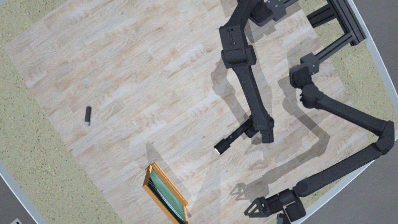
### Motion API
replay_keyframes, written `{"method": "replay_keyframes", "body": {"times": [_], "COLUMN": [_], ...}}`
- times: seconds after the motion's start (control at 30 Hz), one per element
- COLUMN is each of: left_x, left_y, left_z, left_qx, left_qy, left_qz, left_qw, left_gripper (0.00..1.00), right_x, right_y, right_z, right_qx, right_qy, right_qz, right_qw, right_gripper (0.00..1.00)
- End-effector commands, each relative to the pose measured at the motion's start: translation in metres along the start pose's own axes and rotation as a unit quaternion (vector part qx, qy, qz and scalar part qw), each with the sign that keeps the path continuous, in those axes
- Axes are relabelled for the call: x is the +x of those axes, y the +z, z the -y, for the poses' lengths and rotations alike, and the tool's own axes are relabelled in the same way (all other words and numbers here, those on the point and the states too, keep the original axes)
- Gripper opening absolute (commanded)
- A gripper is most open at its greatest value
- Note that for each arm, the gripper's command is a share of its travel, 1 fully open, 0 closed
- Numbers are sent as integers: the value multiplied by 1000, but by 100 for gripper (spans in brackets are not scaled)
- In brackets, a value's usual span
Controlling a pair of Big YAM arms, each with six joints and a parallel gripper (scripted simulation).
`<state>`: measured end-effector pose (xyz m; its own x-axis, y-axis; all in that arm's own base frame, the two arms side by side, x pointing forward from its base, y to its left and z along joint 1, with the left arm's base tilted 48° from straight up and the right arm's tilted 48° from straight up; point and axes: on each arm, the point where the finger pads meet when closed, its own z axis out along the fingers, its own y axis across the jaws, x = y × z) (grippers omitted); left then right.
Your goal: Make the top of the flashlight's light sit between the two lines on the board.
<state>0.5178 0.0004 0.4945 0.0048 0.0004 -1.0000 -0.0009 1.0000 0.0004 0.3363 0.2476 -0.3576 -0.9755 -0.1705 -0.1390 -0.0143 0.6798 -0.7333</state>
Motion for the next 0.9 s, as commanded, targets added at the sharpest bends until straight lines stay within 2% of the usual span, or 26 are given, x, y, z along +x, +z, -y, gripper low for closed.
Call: {"method": "replay_keyframes", "body": {"times": [0.0,0.27,0.63,0.87], "left_x": [-31,-29,-28,-25], "left_y": [18,37,100,125], "left_z": [11,3,24,8], "left_qx": [11,3,10,-9], "left_qy": [21,42,116,144], "left_qz": [36,50,112,139], "left_qw": [999,998,987,980], "left_gripper": [100,100,100,100], "right_x": [-1,-1,-1,-1], "right_y": [1,1,1,1], "right_z": [-2,-2,-2,-2], "right_qx": [-2,-2,-2,-2], "right_qy": [-5,-5,-5,-5], "right_qz": [0,0,0,0], "right_qw": [1000,1000,1000,1000], "right_gripper": [29,29,29,29]}}
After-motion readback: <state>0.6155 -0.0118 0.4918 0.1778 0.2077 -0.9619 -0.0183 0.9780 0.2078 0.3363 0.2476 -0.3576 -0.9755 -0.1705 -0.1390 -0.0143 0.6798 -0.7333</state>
